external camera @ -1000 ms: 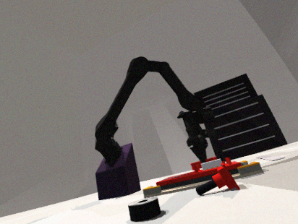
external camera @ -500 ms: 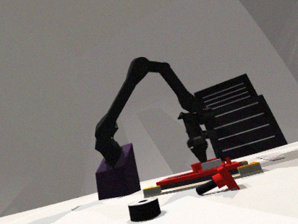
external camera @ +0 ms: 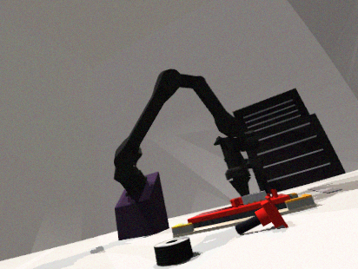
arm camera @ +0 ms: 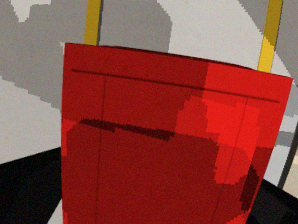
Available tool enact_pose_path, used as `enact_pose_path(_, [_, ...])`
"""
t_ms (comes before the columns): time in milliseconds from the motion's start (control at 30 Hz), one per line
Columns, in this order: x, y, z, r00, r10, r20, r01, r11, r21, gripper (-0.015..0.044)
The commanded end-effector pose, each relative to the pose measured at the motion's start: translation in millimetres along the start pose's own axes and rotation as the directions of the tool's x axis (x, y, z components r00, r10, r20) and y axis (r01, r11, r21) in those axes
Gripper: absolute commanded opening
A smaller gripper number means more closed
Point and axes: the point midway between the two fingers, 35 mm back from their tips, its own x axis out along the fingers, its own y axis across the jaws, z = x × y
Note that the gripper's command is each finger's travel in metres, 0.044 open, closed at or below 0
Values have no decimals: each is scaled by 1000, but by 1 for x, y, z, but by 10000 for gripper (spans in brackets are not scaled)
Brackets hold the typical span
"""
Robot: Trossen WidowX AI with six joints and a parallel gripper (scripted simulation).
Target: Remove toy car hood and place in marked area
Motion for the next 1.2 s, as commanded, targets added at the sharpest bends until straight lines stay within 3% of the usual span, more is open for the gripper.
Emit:
enact_pose_path(0, [4, -1, -3, 1000, -8, -4, 8, 1000, -8, 0])
enact_pose_path(633, [11, -2, -3, 1000, -9, -4, 9, 1000, -8, 0])
enact_pose_path(1167, [9, -1, -1, 1000, -2, -2, 2, 1000, 0, 420])
